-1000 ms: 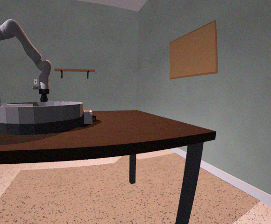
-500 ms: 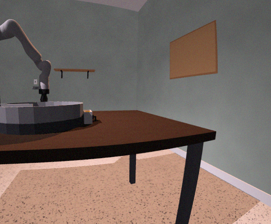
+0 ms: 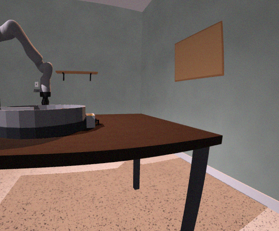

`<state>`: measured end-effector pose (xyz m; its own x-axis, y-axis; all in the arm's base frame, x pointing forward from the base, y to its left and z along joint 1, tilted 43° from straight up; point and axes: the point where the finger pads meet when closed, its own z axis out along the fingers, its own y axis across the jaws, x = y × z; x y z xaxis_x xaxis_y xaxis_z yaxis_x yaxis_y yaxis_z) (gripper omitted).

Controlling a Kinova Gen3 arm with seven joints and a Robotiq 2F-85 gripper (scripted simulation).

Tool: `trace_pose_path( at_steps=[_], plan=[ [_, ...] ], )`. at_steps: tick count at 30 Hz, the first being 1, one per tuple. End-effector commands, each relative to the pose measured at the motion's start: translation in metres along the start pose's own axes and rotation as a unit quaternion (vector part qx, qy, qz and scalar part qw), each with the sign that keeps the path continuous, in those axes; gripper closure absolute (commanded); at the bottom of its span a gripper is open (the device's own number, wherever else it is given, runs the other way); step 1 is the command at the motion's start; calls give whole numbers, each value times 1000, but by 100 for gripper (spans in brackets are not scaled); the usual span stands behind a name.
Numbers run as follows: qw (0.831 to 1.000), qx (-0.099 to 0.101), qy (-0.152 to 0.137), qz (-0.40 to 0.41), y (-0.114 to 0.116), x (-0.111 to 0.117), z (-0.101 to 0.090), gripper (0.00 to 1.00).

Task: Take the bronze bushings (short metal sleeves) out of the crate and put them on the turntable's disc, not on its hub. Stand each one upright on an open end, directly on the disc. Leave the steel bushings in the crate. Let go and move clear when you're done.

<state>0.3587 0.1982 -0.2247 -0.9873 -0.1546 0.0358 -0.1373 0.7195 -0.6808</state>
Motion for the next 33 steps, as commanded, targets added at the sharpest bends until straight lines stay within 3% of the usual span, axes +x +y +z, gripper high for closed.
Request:
trace_pose_path(
  at_steps=[1, 20, 33],
  plan=[
    [1000, -1, -1, 0, 1, 0, -1, 100],
    [1000, -1, -1, 0, 1, 0, -6, 100],
    [1000, -1, -1, 0, 1, 0, -53, 100]
  ],
)
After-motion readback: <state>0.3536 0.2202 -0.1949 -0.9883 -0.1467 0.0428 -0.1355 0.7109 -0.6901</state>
